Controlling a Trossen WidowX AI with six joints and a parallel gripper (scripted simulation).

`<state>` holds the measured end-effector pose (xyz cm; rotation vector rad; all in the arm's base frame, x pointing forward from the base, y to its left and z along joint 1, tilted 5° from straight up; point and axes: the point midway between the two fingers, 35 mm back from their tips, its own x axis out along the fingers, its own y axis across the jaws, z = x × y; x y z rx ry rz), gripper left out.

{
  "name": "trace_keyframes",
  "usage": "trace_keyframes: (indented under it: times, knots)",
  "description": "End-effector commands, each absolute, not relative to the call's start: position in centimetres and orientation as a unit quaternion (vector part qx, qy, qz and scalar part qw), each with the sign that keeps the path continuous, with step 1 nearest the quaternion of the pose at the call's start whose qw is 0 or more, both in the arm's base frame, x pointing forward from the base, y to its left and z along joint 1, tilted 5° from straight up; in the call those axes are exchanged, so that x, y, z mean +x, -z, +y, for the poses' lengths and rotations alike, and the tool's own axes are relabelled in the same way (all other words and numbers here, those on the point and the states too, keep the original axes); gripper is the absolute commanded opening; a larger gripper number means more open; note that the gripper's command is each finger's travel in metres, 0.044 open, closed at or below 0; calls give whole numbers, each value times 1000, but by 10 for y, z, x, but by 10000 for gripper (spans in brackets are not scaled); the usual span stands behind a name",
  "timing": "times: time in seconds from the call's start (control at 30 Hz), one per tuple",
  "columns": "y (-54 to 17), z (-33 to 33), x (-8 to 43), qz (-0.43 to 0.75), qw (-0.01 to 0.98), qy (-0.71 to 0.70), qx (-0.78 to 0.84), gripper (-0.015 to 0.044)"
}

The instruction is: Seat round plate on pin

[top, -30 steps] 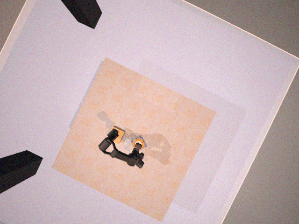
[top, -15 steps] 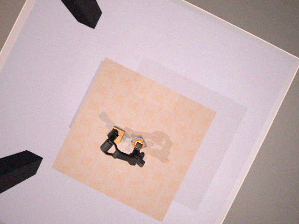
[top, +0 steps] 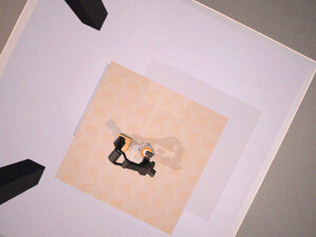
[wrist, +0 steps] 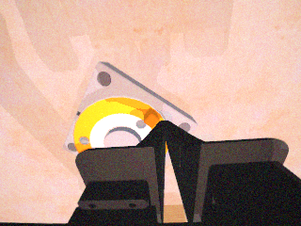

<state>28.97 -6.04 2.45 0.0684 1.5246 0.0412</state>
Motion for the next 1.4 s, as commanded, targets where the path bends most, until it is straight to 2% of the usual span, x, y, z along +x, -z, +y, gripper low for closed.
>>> trace_keyframes:
  times: [0.0, 1.37]
  knots:
    - [-25, -56, 297, 689, 723, -20, 32, 0]
    - [-34, -12, 318, 689, 724, -21, 33, 0]
